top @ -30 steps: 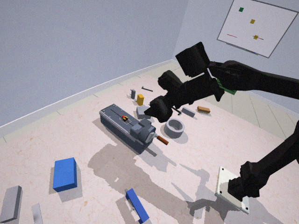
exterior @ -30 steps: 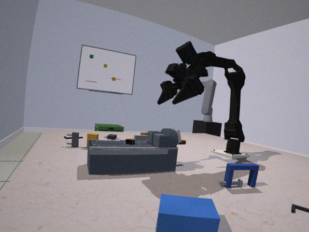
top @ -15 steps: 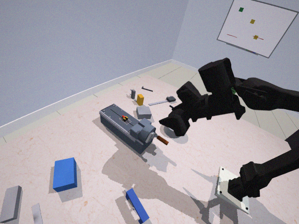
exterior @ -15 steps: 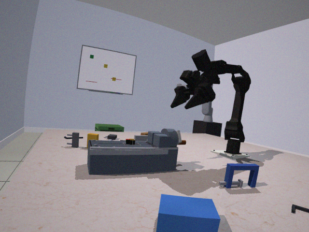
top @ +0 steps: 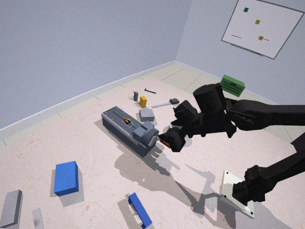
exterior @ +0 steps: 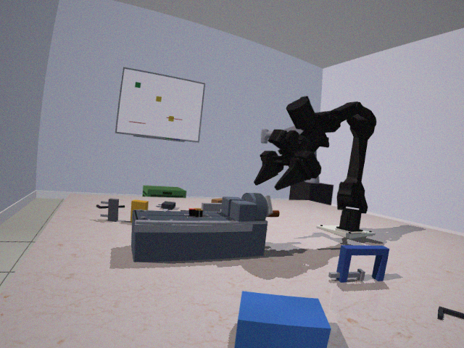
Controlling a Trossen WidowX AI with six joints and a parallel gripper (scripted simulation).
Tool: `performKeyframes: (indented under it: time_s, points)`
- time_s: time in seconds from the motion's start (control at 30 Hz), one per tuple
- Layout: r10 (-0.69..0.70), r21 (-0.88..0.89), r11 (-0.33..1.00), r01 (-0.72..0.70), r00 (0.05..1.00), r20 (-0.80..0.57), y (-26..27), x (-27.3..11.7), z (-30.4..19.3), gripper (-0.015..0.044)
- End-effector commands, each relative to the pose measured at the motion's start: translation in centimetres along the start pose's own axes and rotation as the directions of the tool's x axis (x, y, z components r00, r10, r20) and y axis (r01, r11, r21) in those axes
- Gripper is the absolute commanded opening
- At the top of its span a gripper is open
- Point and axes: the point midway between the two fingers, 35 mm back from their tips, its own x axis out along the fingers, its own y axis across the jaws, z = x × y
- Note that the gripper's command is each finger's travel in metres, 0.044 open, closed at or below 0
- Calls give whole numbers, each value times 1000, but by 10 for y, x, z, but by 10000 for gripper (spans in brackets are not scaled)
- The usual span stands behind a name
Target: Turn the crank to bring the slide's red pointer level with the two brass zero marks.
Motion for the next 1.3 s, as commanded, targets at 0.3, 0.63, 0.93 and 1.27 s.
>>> performKeyframes:
  time_s: [0.3, 0.63, 0.93, 1.27]
  points:
    - [-5, 1, 1000, 5, 1000, 1, -2, 20, -26, 440]
    - [-5, 1, 1000, 5, 1000, 1, -1, 32, -36, 440]
    - [-5, 1, 1000, 5, 1000, 1, -1, 43, -46, 440]
    - [-5, 1, 1000, 5, 1000, 1, -2, 53, -58, 440]
